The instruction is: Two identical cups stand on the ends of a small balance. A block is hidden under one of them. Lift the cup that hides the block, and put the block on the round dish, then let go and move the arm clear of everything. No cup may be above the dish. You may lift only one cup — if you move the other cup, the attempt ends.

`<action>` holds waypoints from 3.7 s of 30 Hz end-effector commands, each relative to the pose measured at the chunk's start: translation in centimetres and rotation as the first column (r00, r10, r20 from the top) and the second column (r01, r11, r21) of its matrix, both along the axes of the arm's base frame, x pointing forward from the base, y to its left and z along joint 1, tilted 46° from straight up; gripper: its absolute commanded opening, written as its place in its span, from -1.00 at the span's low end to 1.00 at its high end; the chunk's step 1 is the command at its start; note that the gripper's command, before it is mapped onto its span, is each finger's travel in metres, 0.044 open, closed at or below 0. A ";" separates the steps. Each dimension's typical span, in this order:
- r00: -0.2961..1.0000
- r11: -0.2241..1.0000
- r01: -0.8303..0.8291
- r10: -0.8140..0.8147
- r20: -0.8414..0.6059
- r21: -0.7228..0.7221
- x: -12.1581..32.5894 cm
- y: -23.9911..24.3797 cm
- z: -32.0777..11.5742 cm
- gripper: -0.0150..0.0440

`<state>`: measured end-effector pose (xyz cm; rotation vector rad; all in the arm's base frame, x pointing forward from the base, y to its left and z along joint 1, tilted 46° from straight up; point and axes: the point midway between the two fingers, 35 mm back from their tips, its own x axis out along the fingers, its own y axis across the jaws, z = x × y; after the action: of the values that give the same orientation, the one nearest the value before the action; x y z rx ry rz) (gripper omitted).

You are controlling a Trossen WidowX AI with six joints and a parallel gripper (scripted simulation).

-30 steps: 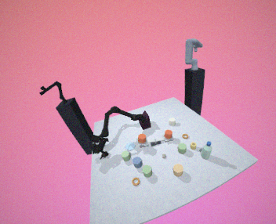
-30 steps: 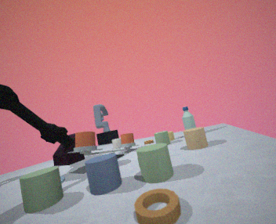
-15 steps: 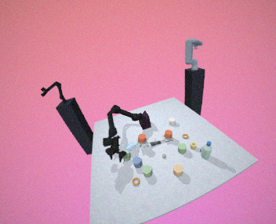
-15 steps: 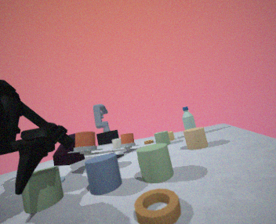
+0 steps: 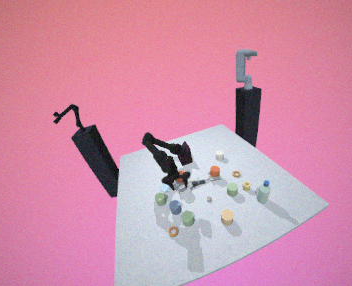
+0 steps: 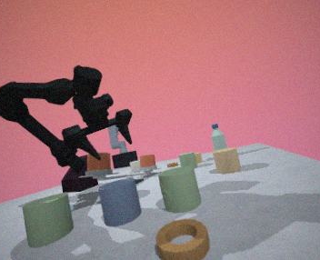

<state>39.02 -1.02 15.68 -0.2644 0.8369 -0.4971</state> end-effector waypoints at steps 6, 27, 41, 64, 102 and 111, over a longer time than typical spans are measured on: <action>0.989 0.997 -0.075 0.072 -0.126 -0.019 -6.6 8.7 -4.7 1.00; 0.923 0.862 -0.381 0.377 -0.078 -0.336 -23.7 15.5 -6.3 1.00; 0.882 0.774 -0.470 0.394 -0.259 -0.425 -23.5 16.8 -7.2 1.00; 0.472 0.519 -0.799 0.232 -0.850 -0.302 -18.1 19.5 -13.2 1.00; -0.247 0.303 -0.913 0.119 -0.962 0.272 -11.1 18.0 -23.0 1.00; -0.247 0.303 -0.913 0.119 -0.962 0.272 -10.9 17.1 -24.0 1.00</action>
<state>28.25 16.74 -7.82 -1.8408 1.6126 0.6837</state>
